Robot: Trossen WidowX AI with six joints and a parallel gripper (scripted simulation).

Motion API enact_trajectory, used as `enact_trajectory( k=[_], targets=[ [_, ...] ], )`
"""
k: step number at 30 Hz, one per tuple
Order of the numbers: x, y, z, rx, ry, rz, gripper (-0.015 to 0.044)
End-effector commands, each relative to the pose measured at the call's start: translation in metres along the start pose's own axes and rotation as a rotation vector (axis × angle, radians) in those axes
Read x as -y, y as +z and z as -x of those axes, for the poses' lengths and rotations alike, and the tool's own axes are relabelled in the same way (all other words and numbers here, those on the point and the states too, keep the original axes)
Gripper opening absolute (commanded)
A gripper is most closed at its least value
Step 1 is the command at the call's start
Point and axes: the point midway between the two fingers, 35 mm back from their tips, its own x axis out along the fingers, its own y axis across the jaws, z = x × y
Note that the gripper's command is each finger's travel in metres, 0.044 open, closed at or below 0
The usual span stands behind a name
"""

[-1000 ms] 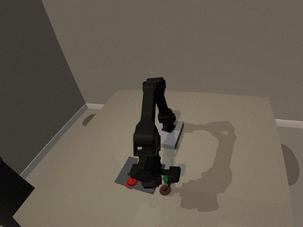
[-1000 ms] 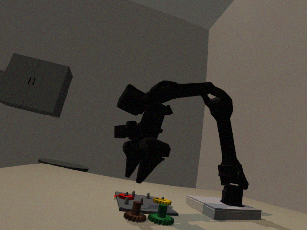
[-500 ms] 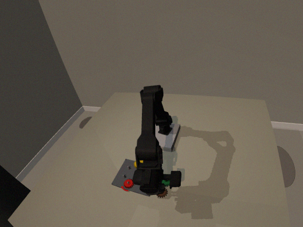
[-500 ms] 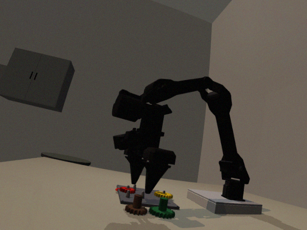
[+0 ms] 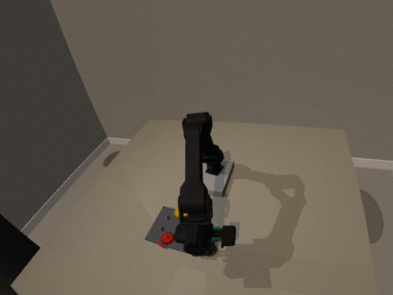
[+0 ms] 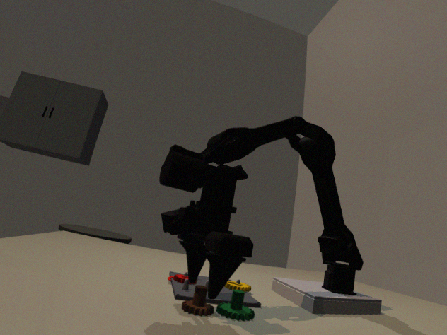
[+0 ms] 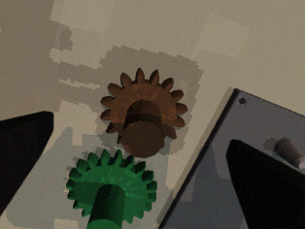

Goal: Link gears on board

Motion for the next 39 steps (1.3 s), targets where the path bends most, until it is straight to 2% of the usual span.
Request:
enact_trajectory(
  k=[1, 5, 19, 28, 39],
  targets=[
    [0.000, 0.000, -0.006, 0.000, 0.003, -0.002, 0.0440],
    [0.000, 0.000, -0.008, 0.000, 0.003, -0.002, 0.0440],
    [0.000, 0.000, -0.008, 0.000, 0.003, -0.002, 0.0072],
    [0.000, 0.000, -0.008, 0.000, 0.003, -0.002, 0.0000],
    [-0.001, 0.005, 0.011, 0.003, 0.002, -0.001, 0.0000]
  ],
)
